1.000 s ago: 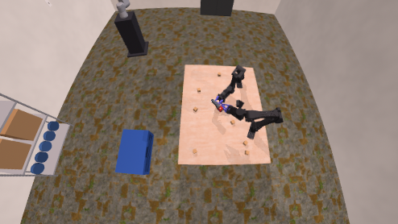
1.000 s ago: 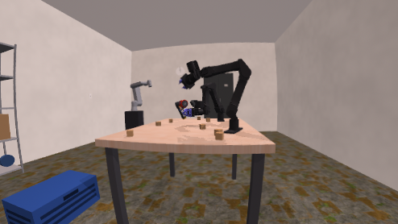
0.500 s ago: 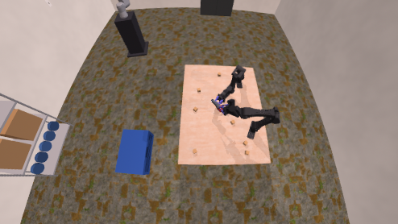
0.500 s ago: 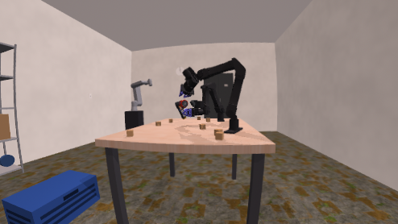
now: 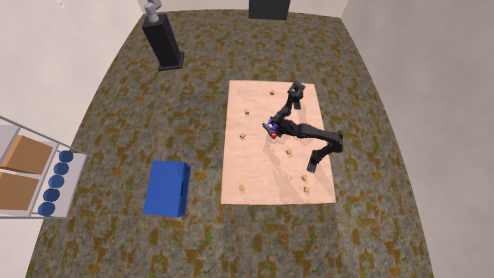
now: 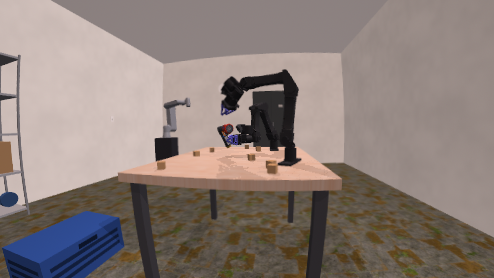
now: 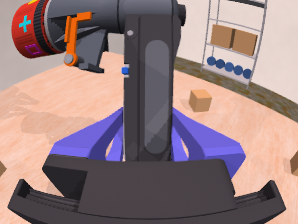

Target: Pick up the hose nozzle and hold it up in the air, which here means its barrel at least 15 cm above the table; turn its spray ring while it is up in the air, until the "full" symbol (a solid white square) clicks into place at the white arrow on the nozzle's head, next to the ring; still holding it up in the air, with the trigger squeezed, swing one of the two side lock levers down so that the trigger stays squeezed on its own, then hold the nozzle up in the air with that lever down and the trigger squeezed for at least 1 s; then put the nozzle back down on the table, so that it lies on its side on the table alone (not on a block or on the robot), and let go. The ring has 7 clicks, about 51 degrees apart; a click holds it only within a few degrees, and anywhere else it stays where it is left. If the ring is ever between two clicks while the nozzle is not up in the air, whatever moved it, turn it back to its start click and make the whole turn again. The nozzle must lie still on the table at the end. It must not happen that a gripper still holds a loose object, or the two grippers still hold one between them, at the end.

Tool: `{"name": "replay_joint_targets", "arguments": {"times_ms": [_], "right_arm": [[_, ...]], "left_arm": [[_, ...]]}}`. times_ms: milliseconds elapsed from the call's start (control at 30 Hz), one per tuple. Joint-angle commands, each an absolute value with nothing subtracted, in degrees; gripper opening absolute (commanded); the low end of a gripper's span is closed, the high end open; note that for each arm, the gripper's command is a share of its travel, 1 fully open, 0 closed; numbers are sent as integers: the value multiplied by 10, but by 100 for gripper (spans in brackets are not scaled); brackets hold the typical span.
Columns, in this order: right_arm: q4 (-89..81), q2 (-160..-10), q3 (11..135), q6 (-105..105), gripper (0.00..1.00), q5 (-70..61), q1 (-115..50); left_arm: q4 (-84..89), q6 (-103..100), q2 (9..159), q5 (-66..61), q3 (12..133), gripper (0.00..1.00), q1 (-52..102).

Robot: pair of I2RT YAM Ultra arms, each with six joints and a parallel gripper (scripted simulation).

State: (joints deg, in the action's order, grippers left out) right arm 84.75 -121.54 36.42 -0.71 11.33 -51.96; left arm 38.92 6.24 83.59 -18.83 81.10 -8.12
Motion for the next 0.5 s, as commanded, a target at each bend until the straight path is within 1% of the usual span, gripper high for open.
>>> {"name": "replay_joint_targets", "arguments": {"times_ms": [0,33,67,133,167,467], "right_arm": [[900,-1193,381,0,35,113,-523],[900,-1193,381,0,35,113,-523],[900,-1193,381,0,35,113,-523],[900,-1193,381,0,35,113,-523],[900,-1193,381,0,35,113,-523],[900,-1193,381,0,35,113,-523]], "left_arm": [[452,-62,854,-134,849,37,-56],[458,-77,857,-124,843,37,-50],[469,-110,864,-115,879,37,-43],[469,-110,864,-115,879,37,-43],[499,-153,879,-97,905,37,-33],[605,-372,935,-5,979,37,28]]}}
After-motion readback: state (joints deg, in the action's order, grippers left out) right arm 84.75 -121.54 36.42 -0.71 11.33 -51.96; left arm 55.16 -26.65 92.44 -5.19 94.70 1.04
